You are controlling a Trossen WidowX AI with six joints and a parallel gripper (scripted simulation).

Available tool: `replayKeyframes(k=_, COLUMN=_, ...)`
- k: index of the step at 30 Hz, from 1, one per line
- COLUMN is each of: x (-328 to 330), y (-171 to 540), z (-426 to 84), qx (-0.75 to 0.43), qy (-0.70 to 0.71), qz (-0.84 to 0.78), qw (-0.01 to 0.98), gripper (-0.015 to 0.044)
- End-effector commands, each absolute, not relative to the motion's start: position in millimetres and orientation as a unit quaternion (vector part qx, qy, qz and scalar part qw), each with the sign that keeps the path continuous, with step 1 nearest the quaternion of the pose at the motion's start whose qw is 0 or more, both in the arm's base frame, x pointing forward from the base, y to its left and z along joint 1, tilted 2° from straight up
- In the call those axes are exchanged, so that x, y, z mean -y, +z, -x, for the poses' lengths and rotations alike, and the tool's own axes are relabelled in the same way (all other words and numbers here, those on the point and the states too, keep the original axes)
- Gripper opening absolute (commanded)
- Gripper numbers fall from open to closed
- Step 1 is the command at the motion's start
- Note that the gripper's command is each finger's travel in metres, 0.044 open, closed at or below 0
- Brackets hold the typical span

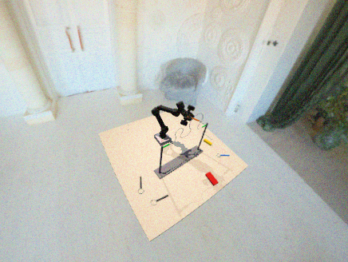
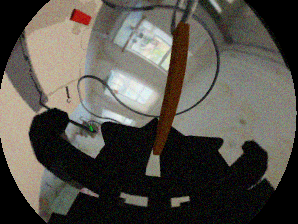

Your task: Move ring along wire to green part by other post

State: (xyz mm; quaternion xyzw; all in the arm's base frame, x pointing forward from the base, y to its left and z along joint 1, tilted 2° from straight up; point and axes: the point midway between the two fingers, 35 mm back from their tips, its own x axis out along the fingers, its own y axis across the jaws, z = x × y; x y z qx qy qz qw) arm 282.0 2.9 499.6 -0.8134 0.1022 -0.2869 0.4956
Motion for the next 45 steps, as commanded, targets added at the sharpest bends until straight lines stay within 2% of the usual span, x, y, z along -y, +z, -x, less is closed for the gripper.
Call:
replayKeyframes(k=1, x=-4, y=501, z=-282, qx=-0.096, qy=-0.289, qz=0.827, qw=0.472, gripper=-0.0150)
replayKeyframes(k=22, x=1, y=496, z=-282, qx=-0.084, qy=-0.293, qz=0.855, qw=0.420, gripper=-0.0150)
replayKeyframes(k=34, x=16, y=475, z=-282, qx=-0.097, qy=-0.291, qz=0.827, qw=0.471, gripper=-0.0150)
replayKeyframes(k=45, x=30, y=442, z=-282, qx=-0.119, qy=-0.284, qz=0.767, qw=0.563, gripper=-0.0150)
